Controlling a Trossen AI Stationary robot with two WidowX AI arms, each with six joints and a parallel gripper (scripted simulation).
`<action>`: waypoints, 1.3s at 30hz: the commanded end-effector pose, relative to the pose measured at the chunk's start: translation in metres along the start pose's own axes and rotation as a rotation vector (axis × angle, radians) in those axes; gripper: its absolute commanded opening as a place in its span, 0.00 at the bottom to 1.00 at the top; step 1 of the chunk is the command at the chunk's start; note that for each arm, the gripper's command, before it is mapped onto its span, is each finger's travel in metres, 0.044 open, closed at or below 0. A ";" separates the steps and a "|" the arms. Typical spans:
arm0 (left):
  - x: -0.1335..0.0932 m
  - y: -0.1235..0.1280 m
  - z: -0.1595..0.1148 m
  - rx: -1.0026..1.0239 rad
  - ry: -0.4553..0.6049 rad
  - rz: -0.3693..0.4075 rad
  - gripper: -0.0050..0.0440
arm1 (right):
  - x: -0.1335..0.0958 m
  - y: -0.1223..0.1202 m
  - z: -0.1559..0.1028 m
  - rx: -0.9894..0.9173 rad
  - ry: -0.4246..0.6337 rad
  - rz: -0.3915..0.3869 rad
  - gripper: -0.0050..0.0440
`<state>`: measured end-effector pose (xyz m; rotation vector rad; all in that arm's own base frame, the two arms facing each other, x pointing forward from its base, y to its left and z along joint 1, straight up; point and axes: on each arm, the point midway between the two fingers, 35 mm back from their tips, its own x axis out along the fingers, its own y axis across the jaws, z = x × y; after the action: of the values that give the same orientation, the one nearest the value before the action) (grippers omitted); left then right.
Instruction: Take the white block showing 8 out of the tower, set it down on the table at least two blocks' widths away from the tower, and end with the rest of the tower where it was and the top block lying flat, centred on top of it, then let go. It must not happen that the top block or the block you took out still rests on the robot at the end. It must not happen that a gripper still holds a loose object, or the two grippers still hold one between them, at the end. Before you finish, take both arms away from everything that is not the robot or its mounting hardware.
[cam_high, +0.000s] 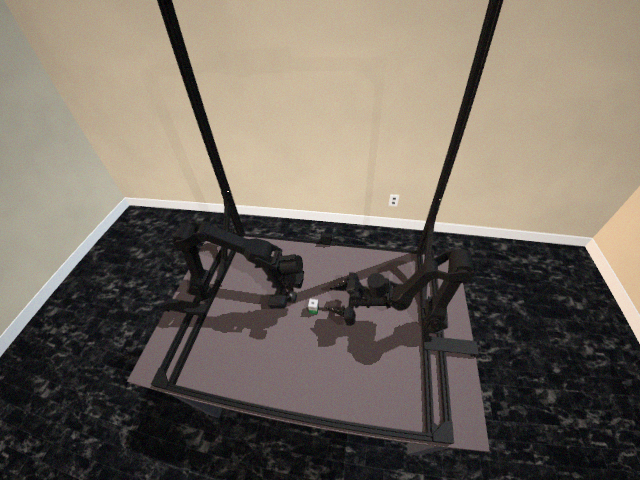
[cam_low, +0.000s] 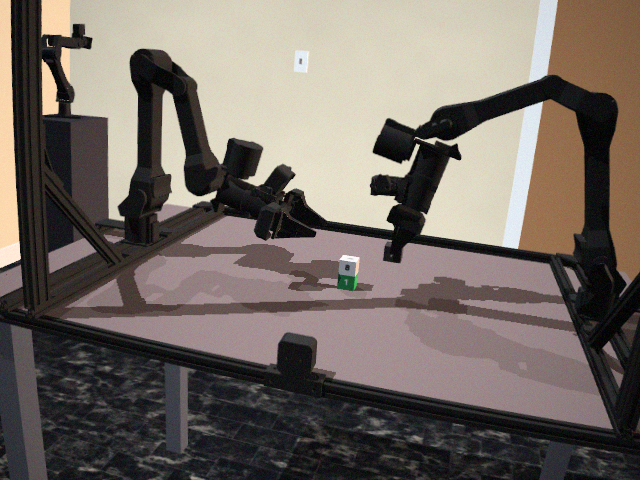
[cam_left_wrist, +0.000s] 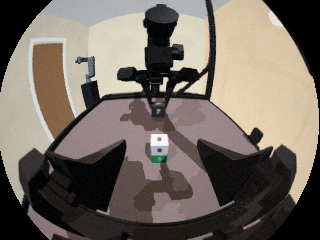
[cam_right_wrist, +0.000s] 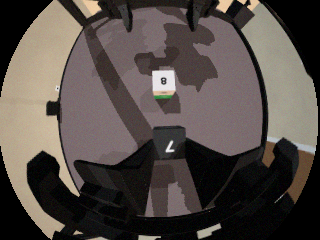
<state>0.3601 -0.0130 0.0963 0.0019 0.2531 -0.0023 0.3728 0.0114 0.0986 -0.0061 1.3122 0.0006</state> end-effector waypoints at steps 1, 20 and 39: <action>0.001 0.001 -0.021 -0.002 0.016 0.004 0.92 | 0.000 0.001 0.000 0.003 -0.003 0.004 0.10; 0.086 0.000 -0.032 -0.002 0.009 0.004 0.92 | 0.000 0.001 0.000 0.003 -0.003 0.004 0.10; 0.105 0.001 -0.035 -0.003 0.009 0.004 0.50 | 0.000 0.001 0.000 0.003 -0.003 0.004 0.10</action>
<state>0.4520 -0.0118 0.0391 -0.0022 0.2560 0.0053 0.3728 0.0114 0.0986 -0.0061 1.3122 0.0006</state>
